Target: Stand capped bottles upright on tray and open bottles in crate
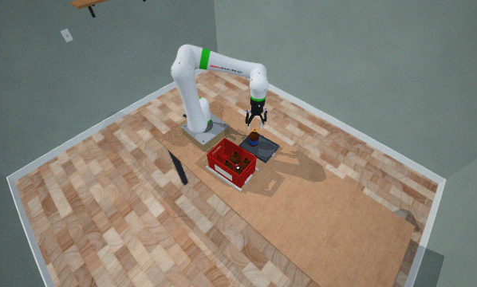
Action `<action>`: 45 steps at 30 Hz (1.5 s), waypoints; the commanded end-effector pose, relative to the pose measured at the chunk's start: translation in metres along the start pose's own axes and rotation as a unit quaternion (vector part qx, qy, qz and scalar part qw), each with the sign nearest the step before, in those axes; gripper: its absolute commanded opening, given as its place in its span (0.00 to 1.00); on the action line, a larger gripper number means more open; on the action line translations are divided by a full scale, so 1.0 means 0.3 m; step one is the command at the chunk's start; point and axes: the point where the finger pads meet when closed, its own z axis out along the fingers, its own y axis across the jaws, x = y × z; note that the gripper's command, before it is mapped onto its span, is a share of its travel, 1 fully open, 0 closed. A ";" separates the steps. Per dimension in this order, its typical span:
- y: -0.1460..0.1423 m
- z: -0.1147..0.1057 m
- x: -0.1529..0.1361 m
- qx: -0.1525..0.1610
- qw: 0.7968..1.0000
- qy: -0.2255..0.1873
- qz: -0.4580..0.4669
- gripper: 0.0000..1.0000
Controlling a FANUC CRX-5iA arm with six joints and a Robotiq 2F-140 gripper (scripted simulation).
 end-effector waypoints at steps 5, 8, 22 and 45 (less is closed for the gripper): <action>0.007 -0.005 0.078 0.000 1.000 0.000 0.000 0.38; 0.009 -0.006 0.100 0.000 1.000 0.000 0.000 0.38; 0.023 -0.011 0.239 0.000 1.000 0.000 0.000 0.38; 0.066 -0.015 0.436 0.000 1.000 0.000 0.000 0.38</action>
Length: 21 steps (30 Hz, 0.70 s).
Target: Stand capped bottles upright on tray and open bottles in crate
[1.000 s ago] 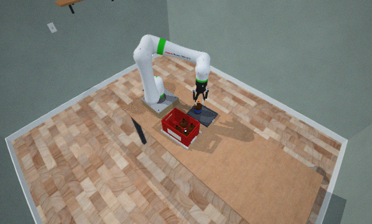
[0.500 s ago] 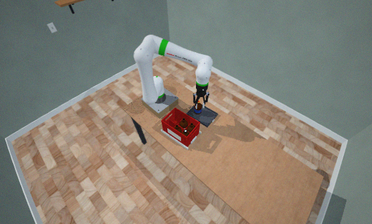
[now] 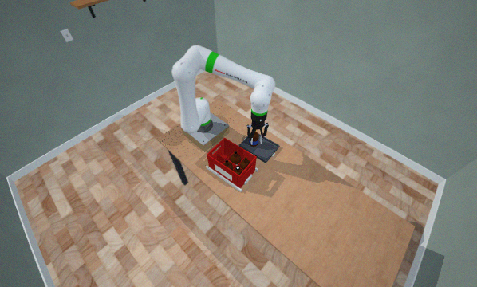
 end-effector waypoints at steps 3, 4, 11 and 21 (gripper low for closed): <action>0.021 -0.001 0.042 0.000 1.000 0.000 0.000 0.38; 0.026 -0.001 0.052 0.000 1.000 0.000 0.000 0.38; 0.061 -0.001 0.122 0.000 1.000 0.000 0.000 0.38; 0.112 0.000 0.189 0.000 1.000 0.000 0.000 0.38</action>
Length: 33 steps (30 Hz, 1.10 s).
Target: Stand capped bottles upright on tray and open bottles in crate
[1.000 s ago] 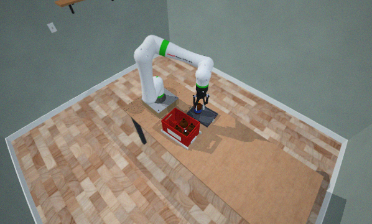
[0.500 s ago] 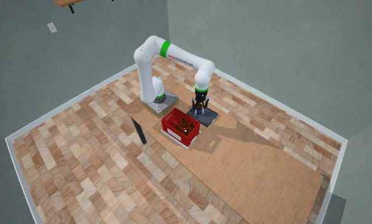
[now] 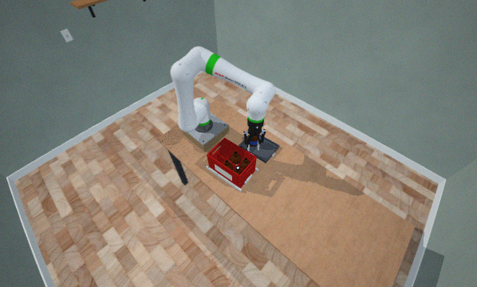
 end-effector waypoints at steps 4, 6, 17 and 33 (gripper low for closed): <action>0.041 0.000 0.051 0.000 1.000 0.000 0.000 0.38; 0.055 0.000 0.068 0.000 1.000 0.000 0.000 0.38; 0.122 0.001 0.137 0.000 1.000 0.000 0.000 0.38; 0.232 0.003 0.240 0.000 1.000 0.000 0.000 0.38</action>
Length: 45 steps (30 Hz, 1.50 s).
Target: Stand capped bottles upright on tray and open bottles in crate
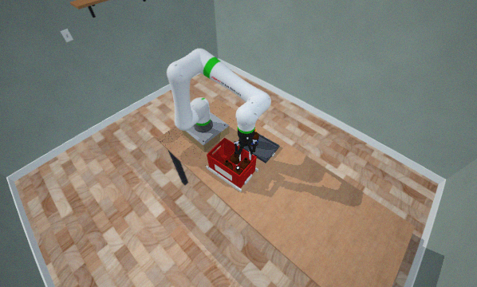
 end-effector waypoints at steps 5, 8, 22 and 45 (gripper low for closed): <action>0.056 0.000 0.052 0.000 1.000 0.000 0.000 0.38; 0.080 0.000 0.074 0.000 1.000 0.000 0.000 0.38; 0.139 0.001 0.128 0.000 1.000 0.000 0.000 0.38; 0.167 0.095 0.144 0.000 1.000 0.000 0.000 0.38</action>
